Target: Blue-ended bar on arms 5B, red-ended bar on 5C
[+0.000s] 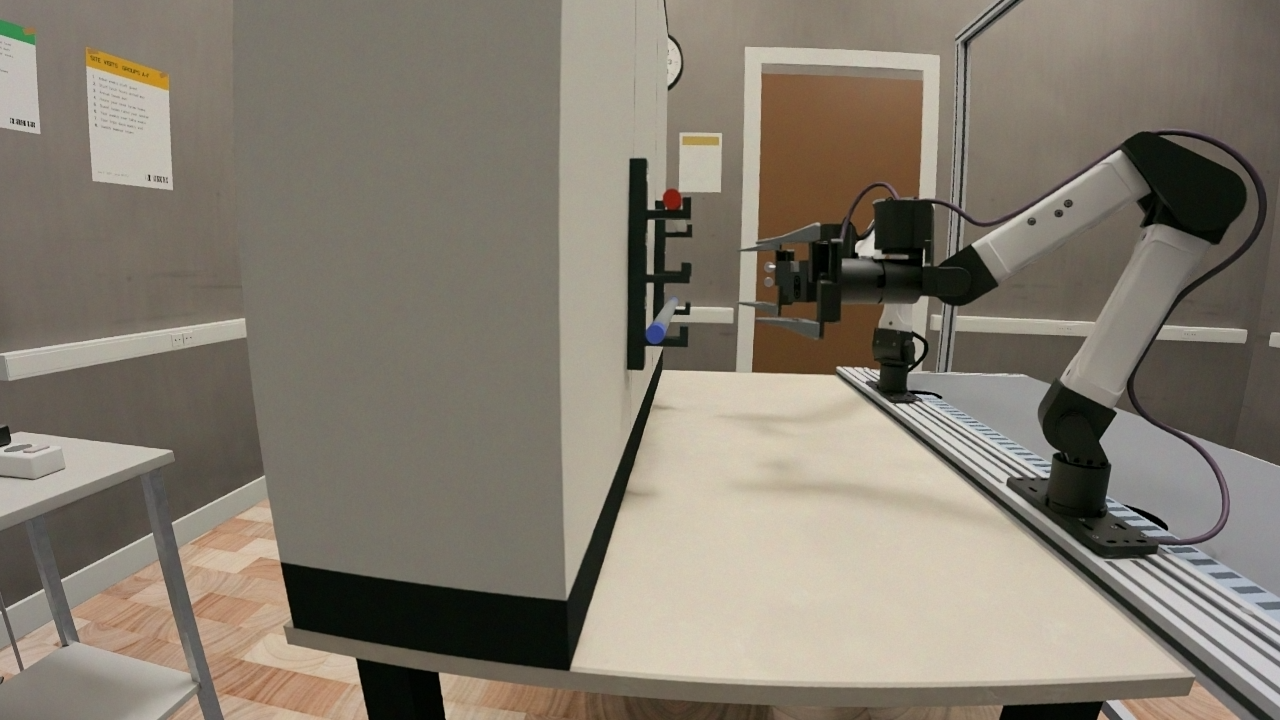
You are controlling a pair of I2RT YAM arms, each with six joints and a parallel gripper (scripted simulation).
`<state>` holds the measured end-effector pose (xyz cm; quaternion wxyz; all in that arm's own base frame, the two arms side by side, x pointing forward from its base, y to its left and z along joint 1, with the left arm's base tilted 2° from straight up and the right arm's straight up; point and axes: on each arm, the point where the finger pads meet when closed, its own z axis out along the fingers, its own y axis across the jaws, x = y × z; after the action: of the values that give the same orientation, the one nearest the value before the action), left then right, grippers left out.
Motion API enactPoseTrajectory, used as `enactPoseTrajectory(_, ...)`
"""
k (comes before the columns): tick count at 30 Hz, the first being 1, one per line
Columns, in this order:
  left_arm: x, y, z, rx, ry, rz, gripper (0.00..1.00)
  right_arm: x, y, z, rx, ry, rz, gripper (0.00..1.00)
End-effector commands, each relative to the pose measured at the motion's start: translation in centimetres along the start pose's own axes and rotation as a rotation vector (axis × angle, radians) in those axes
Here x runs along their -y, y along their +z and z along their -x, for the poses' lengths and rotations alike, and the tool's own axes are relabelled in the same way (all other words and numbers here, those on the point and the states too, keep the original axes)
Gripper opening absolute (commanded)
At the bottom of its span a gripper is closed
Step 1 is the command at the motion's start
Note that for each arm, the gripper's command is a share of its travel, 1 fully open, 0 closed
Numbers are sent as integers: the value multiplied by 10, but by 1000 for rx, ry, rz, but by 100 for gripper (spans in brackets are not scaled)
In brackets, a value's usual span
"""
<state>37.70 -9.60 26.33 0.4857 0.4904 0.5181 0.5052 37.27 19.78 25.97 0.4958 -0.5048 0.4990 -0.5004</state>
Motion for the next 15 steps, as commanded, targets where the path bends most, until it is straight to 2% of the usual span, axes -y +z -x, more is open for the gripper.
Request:
enactPoseTrajectory(1, 1, 7, 1, 12, -19, 36, 100, -9, 10, 2, 15, 6, -14, 100)
enactPoseTrajectory(15, 24, 35, 1, 12, -19, 36, 100, -32, 37, 3, 15, 6, -14, 100)
